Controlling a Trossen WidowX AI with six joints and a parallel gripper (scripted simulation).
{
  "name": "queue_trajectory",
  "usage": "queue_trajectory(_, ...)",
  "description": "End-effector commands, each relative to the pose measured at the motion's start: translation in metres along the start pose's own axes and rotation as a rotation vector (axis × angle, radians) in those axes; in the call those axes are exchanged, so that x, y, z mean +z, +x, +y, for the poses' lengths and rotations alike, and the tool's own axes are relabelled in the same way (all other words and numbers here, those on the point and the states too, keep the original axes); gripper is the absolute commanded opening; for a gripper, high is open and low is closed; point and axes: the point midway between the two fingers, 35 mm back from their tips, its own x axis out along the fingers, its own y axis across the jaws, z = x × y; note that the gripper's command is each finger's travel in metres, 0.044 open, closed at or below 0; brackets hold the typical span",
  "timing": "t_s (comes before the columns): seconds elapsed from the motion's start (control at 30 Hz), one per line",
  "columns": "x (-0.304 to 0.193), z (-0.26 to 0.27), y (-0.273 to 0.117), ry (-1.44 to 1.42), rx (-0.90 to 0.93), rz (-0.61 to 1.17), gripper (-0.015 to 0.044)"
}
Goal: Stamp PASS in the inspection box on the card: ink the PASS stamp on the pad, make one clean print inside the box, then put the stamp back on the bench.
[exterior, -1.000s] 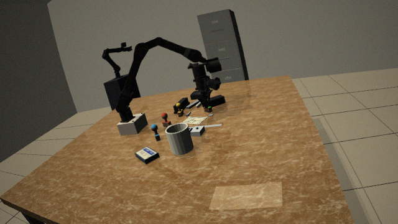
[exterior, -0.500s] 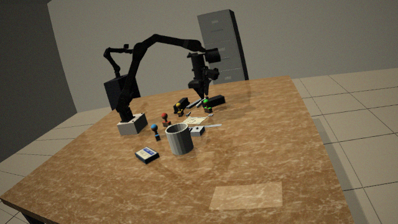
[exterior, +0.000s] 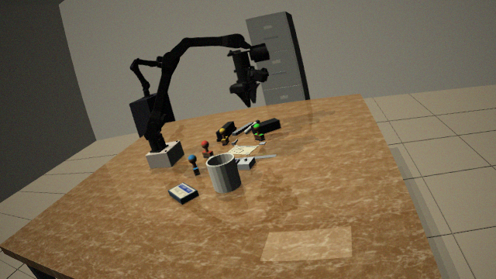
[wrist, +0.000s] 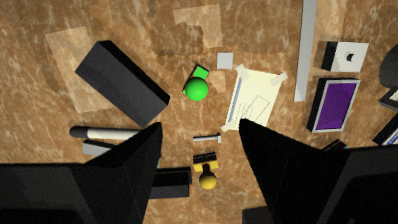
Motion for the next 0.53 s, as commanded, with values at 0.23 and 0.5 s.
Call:
queue_trajectory(0.23,0.0005,0.0002,-0.0029,0.000,0.003,-0.007,0.0258)
queue_trajectory(0.5,0.0005,0.0002,-0.0029,0.000,0.003,-0.007,0.0258)
